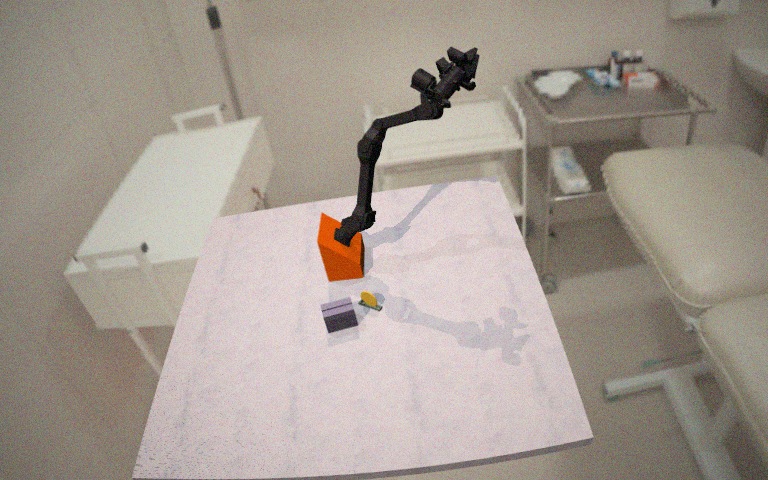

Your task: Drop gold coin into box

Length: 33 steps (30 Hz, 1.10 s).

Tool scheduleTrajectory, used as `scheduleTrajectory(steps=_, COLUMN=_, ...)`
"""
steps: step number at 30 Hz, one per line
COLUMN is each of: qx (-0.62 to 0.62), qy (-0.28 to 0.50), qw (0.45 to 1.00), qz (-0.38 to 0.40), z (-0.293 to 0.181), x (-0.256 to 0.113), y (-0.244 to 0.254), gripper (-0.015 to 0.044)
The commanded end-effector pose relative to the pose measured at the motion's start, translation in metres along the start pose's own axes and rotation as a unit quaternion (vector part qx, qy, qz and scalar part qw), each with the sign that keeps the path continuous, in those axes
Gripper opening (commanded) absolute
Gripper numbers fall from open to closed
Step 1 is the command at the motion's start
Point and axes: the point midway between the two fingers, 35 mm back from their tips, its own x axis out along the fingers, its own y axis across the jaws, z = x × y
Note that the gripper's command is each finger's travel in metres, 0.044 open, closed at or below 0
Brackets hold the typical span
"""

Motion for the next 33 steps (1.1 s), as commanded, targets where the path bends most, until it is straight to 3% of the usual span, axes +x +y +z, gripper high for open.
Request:
scheduleTrajectory(steps=1, qx=-0.002, qy=0.047, qw=0.999, qz=0.009, z=-0.030, x=-0.005, y=0.010, gripper=0.0161)
scheduleTrajectory(steps=10, qx=-0.009, qy=0.188, qw=0.982, qz=0.030, z=-0.122, x=-0.037, y=0.032, gripper=0.0161)
scheduleTrajectory(steps=19, qx=-0.032, qy=0.402, qw=0.911, qz=0.081, z=-0.250, x=-0.131, y=0.052, gripper=0.0161)
scheduleTrajectory(steps=33, qx=-0.045, qy=0.576, qw=0.810, qz=0.105, z=-0.321, x=-0.253, y=0.042, gripper=0.0161)
